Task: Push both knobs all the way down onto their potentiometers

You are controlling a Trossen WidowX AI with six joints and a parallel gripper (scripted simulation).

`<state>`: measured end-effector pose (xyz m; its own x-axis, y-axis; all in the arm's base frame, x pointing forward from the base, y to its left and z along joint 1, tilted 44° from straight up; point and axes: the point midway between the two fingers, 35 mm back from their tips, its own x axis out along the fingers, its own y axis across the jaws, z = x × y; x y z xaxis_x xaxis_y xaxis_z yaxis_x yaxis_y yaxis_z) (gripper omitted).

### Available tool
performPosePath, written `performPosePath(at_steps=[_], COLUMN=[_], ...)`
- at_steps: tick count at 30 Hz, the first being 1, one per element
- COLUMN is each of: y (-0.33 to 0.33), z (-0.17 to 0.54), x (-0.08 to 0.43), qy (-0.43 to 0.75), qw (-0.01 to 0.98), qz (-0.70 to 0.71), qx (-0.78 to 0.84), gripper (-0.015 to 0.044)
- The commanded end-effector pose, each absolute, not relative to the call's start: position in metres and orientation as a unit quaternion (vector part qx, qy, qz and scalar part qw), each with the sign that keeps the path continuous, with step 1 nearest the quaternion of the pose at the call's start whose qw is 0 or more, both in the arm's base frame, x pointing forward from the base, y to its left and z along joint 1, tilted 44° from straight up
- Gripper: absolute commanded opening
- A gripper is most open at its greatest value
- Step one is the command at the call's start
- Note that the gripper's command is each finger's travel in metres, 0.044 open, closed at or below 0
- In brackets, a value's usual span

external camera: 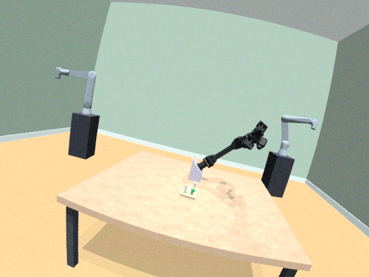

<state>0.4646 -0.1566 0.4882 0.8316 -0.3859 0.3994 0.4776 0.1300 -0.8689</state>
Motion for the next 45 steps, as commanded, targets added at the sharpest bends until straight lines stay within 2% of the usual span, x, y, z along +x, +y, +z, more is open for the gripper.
performPosePath(at_steps=[1, 22, 45], y=[-0.162, -0.180, -0.171], z=[0.452, 0.296, 0.152], x=[0.482, 0.506, 0.462], qy=[-0.002, 0.174, 0.366], qw=[0.775, 0.861, 0.898], qz=[-0.242, -0.056, 0.079], qx=[-0.584, -0.475, -0.231], gripper=[0.0000, 0.0000, 0.0000])
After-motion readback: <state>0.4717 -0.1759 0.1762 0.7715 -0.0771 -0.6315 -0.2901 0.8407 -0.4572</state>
